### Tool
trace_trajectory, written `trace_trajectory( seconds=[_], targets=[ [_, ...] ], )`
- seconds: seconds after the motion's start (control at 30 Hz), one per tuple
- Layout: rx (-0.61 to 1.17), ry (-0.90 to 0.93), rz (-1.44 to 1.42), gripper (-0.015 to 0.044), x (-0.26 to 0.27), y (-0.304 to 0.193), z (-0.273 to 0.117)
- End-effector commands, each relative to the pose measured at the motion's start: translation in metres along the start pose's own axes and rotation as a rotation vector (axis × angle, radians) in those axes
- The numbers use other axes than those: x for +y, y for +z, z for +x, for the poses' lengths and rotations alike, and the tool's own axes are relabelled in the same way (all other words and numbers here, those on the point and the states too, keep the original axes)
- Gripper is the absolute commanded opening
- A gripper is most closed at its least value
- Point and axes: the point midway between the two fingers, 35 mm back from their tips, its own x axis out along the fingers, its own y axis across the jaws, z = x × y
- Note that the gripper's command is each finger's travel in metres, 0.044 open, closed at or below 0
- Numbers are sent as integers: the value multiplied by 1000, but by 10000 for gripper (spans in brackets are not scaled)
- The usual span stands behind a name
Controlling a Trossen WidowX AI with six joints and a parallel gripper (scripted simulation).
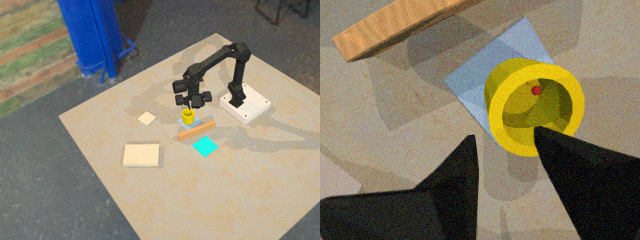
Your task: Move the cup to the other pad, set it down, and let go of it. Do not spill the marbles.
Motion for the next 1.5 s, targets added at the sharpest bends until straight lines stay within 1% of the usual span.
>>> trace_trajectory(
  seconds=[0.0,1.23,1.47],
  targets=[
    [-2,18,-8,167,1,-1,3],
    [-2,18,-8,167,2,-1,63],
    [-2,18,-8,167,2,-1,66]
  ],
)
